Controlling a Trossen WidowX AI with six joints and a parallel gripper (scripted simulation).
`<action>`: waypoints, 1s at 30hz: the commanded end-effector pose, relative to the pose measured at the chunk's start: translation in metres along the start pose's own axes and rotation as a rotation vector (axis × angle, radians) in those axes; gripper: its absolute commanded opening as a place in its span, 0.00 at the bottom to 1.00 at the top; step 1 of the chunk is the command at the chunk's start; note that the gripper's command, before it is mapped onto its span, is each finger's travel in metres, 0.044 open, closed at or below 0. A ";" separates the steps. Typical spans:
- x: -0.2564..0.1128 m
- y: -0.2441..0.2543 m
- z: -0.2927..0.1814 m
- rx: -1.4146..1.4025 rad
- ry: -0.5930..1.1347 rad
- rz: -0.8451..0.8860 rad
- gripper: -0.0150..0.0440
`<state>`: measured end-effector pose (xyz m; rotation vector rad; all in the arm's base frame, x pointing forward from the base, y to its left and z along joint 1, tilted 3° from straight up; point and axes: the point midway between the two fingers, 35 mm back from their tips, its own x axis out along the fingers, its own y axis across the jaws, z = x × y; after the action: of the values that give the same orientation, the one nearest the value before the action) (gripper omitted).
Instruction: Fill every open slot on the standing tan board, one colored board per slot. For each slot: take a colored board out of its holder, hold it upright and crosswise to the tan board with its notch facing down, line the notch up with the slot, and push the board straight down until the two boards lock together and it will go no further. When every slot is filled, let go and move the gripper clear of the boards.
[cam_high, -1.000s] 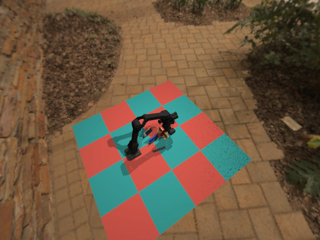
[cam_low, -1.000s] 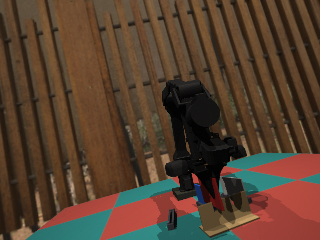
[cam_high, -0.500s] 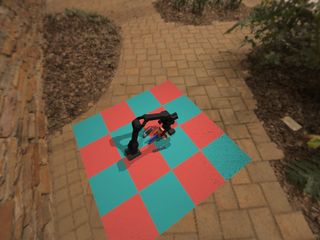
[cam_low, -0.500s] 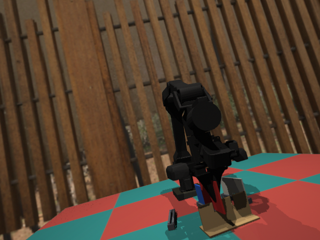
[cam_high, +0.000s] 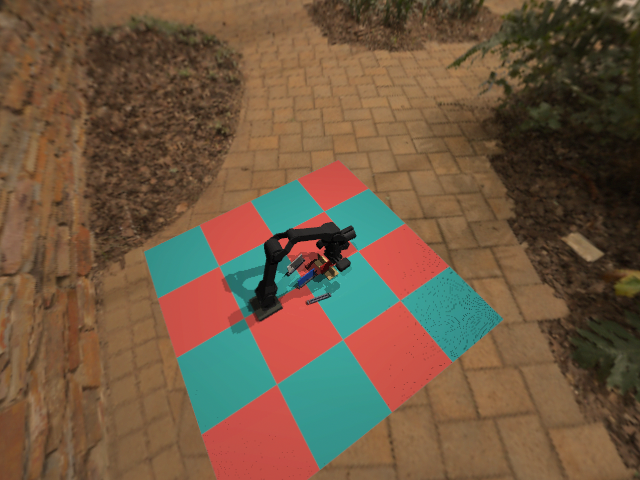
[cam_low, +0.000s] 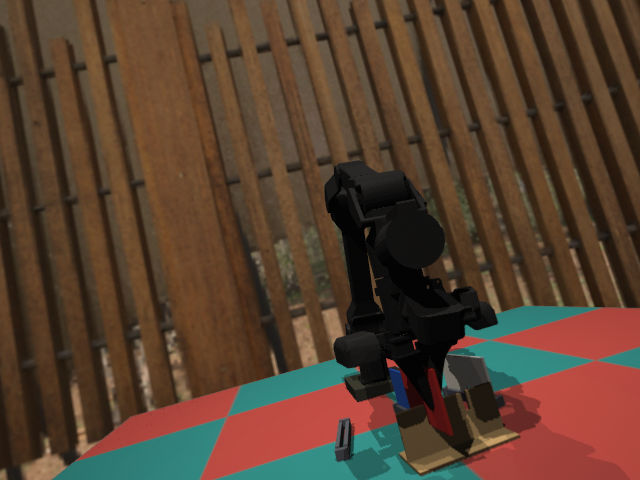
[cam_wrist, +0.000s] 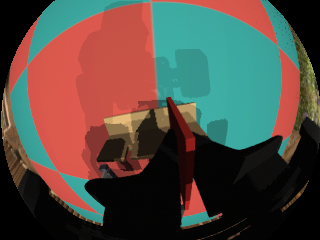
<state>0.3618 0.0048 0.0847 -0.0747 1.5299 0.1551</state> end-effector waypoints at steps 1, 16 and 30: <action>0.004 0.001 -0.001 0.005 0.006 0.004 0.25; 0.011 0.001 -0.001 0.005 0.006 0.004 0.25; 0.018 0.001 -0.001 0.005 0.006 0.004 0.25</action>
<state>0.3621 0.0056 0.0706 -0.0746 1.5298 0.1551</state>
